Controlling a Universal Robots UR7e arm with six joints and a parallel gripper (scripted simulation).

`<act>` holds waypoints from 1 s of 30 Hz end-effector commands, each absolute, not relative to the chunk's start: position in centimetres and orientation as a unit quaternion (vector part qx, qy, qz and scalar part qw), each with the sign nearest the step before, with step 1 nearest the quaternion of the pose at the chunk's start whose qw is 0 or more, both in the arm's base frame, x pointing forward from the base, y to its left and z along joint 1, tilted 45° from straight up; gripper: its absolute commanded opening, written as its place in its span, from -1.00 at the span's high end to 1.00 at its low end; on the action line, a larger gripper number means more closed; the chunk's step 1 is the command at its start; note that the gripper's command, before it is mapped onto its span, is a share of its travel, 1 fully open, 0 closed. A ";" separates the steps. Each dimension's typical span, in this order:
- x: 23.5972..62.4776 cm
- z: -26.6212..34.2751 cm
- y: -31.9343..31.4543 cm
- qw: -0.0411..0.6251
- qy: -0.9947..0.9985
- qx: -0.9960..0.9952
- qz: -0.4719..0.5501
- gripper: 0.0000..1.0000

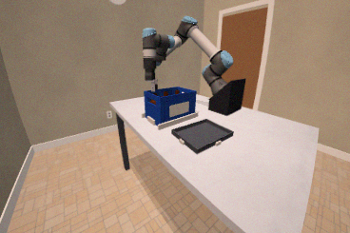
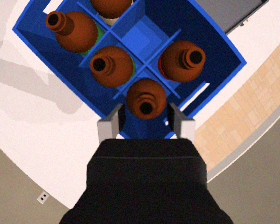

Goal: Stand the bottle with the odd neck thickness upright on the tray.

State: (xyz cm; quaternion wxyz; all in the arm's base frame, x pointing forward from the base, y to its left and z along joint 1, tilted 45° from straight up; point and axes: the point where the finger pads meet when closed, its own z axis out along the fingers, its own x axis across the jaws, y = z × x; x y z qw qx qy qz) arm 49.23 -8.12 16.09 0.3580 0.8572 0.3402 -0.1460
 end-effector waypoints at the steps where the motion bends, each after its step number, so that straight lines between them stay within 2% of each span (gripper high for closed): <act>1: 49.1 16.0 -8.1 0.357 0.340 0.857 -0.146 -1.00; 30: 49.0 14.9 -9.1 0.357 0.341 0.857 -0.148 -1.00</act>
